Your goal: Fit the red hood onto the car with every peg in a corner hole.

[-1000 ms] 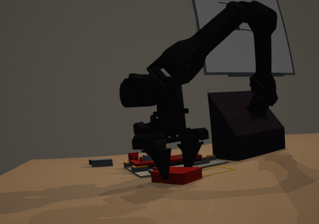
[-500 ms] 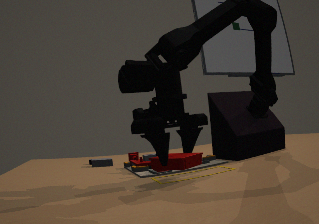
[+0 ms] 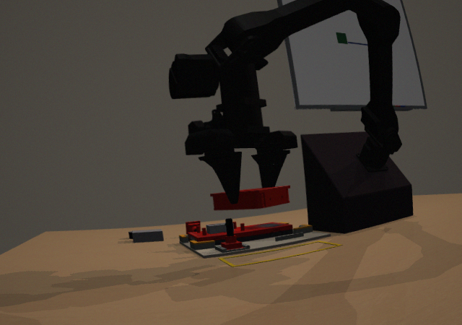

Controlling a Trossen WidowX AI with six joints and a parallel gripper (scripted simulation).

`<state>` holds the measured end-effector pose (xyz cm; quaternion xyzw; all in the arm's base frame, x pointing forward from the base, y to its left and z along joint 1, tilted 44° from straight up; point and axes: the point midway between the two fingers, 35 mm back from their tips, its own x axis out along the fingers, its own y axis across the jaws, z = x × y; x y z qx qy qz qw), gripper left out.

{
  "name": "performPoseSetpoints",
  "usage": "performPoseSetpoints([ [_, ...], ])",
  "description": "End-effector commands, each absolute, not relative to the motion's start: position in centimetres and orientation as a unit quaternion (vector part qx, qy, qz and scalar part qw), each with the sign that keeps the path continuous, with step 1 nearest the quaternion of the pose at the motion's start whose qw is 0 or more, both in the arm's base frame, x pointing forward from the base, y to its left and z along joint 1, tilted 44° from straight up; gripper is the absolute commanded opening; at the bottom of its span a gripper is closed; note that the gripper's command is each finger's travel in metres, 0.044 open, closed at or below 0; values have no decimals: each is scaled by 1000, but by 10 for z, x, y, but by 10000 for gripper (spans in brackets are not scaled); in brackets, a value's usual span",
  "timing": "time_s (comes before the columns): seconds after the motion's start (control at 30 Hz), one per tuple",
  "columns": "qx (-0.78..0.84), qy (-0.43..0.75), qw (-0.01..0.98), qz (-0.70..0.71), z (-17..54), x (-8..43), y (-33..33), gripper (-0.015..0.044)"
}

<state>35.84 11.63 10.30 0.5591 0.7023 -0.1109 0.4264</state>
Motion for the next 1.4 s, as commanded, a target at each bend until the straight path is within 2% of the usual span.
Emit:
performPoseSetpoints([
  [0.0, 561, 700, 429, -106, 112, 359, 111, 0],
  [1.37, 398, 700, 585, 102, 6, 369, -5, 0],
])
